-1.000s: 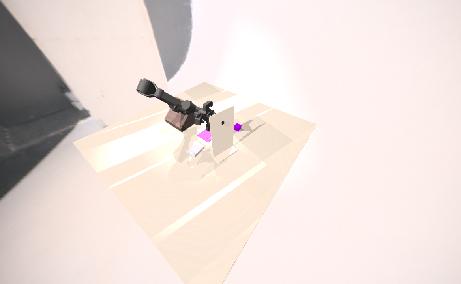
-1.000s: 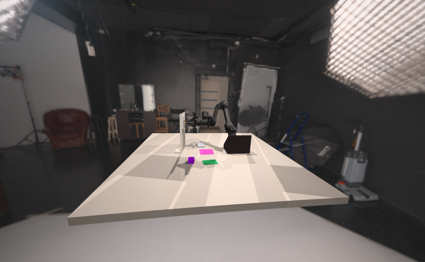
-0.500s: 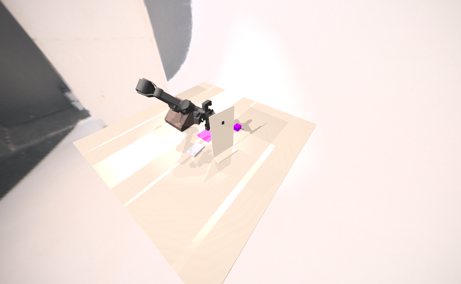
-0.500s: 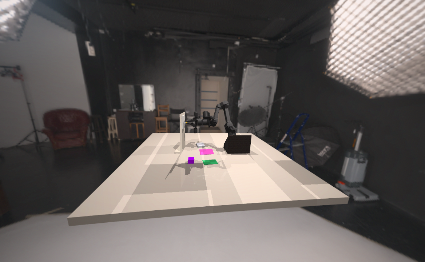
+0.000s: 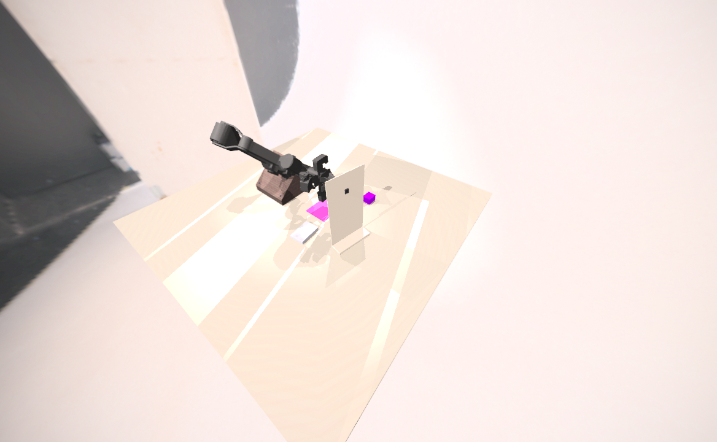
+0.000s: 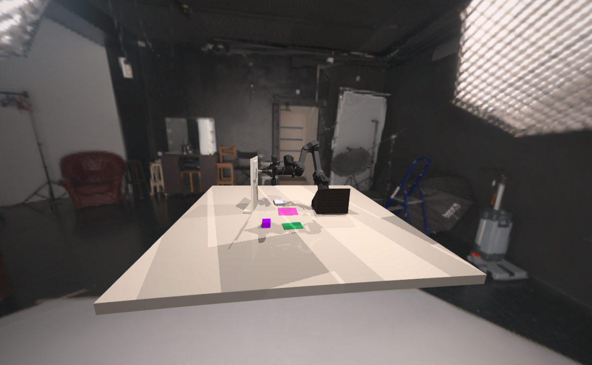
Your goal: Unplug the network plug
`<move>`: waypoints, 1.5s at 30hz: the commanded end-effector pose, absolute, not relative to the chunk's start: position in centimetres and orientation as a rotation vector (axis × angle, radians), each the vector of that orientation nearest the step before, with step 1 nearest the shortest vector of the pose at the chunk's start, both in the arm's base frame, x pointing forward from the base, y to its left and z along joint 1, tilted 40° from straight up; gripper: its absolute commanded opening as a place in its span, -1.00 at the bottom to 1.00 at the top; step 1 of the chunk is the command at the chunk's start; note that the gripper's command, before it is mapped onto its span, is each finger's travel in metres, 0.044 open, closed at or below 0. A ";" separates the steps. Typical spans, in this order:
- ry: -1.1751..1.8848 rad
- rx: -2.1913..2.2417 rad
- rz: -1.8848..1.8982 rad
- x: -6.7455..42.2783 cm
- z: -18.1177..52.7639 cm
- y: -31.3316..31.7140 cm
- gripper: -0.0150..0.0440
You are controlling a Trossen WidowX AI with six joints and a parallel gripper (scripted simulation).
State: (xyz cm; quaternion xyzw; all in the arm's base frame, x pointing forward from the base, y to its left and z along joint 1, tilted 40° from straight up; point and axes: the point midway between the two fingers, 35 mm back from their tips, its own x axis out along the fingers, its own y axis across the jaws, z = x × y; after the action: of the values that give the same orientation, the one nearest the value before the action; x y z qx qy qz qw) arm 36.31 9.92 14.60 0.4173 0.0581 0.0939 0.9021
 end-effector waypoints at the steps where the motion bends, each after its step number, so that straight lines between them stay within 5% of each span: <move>1: 0.117 0.861 0.189 35.9 14.5 9.8 -0.49; 45: 0.119 0.862 0.188 33.1 13.8 10.1 -0.49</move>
State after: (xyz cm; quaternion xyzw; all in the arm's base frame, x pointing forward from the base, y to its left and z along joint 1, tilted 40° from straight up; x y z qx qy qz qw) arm 33.46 10.25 13.87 0.4164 0.0586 0.0937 0.9024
